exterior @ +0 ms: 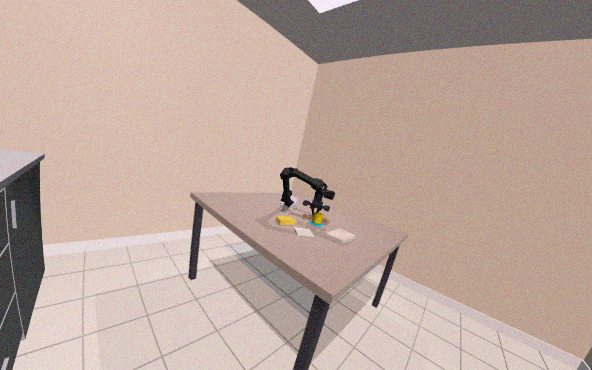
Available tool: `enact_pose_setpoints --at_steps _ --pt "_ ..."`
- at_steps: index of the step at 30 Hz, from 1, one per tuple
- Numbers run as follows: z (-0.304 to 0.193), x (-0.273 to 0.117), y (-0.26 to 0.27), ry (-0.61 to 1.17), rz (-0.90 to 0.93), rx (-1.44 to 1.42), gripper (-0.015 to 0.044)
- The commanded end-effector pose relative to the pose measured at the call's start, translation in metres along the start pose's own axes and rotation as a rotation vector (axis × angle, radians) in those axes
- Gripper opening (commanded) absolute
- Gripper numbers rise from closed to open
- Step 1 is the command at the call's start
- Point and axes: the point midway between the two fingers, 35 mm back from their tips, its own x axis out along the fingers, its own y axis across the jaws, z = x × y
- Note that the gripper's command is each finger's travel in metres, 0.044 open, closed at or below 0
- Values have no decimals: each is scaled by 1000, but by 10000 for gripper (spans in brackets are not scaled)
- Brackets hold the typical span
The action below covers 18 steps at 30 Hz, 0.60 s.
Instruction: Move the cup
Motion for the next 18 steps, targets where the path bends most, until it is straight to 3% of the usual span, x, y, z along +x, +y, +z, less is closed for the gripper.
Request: enact_pose_setpoints --at_steps 1,10,15,18 --pt "0 -1 0 0 1 0 0" --pt "0 -1 0 0 1 0 0" --pt "0 -1 0 0 1 0 131" --pt "0 -1 0 0 1 0 146"
